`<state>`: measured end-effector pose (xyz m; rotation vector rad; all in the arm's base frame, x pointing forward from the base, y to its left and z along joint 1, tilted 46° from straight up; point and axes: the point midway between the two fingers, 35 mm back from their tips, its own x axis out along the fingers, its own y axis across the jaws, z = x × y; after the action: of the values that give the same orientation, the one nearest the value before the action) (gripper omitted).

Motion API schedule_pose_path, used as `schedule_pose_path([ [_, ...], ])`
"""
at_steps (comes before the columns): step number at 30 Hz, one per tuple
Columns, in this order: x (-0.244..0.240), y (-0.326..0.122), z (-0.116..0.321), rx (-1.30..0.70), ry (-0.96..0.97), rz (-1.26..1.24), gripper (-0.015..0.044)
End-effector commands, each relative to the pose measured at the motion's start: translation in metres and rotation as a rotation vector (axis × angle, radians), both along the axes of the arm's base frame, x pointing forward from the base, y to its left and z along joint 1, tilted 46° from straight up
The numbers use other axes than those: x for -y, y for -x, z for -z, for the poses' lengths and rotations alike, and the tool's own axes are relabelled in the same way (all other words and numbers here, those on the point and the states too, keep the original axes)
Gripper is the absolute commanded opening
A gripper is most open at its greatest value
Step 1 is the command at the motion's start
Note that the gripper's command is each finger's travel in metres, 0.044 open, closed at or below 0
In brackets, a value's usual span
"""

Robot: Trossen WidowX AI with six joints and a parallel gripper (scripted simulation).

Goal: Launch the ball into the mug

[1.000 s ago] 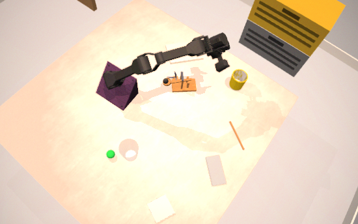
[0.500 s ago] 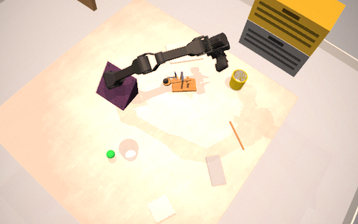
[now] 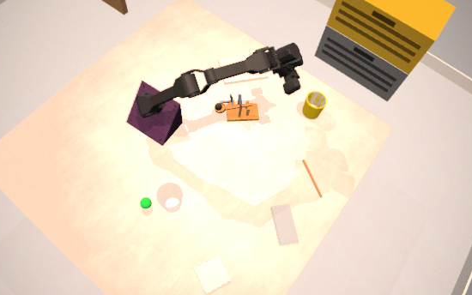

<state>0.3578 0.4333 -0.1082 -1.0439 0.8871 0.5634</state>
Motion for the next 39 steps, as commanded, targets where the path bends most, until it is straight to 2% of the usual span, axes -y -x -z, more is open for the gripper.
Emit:
schedule_pose_path([
  [1,0.010,0.018,0.013,-0.013,0.021,0.069,0.0000],
  [9,0.047,0.080,0.040,0.002,0.070,0.323,0.0000],
  [17,0.091,0.134,0.051,0.115,0.108,0.551,0.0000],
  [28,0.153,0.193,0.044,0.386,0.086,0.762,0.0000],
  [39,0.208,0.229,0.014,0.711,-0.072,0.833,0.0000],
])
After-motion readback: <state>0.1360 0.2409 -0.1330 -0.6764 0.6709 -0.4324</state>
